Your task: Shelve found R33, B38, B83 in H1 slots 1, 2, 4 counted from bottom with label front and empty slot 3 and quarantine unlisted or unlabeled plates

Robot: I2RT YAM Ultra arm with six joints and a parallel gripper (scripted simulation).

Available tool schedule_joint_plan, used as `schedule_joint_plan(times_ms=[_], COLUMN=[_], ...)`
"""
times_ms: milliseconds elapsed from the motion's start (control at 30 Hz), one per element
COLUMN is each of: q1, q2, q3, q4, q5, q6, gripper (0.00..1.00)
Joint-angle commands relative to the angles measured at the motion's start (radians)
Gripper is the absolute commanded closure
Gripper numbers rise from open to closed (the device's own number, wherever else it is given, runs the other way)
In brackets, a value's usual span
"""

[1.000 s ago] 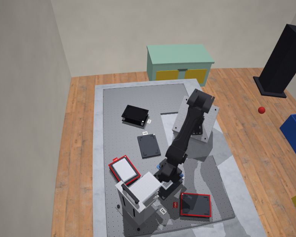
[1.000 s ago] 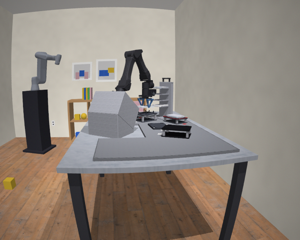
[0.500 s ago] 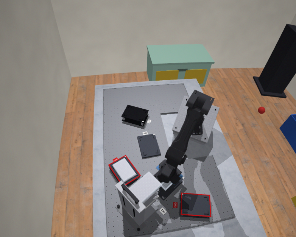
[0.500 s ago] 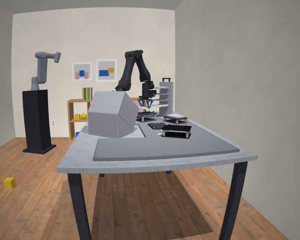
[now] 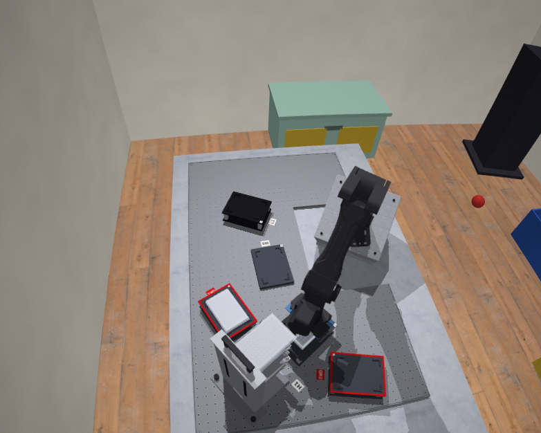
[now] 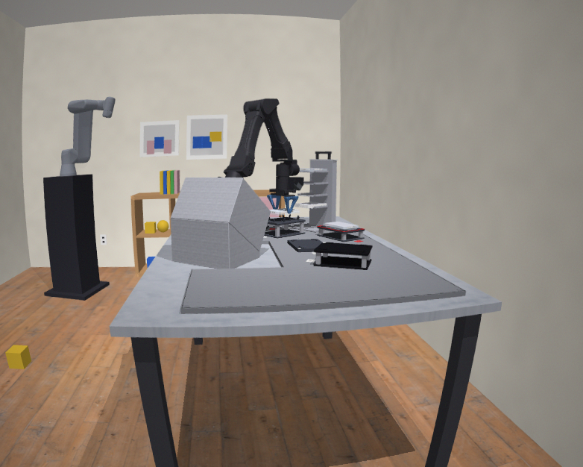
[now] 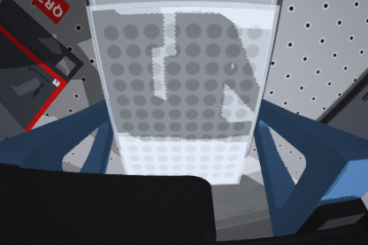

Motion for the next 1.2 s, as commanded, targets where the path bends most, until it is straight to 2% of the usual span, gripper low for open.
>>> schedule_joint_plan(times_ms=[0,167,833,900,933,1033,1167], q1=[-0.001,-0.001,0.005,0.005,0.006,0.008,0.011], q2=[0.014,0.023,0.058,0.058,0.034,0.066,0.065], q3=[-0.023,-0.007,-0.035,-0.035,-0.034,-0.025,-0.038], q4=[0.023,0.037,0.079,0.079,0.082,0.090,0.099], q5=[0.008,0.008,0.009,0.009,0.009,0.010,0.010], q6=[0.004,0.004,0.006,0.006,0.006,0.007,0.007], gripper=[0.14,0.14,0.14,0.14,0.14,0.14,0.14])
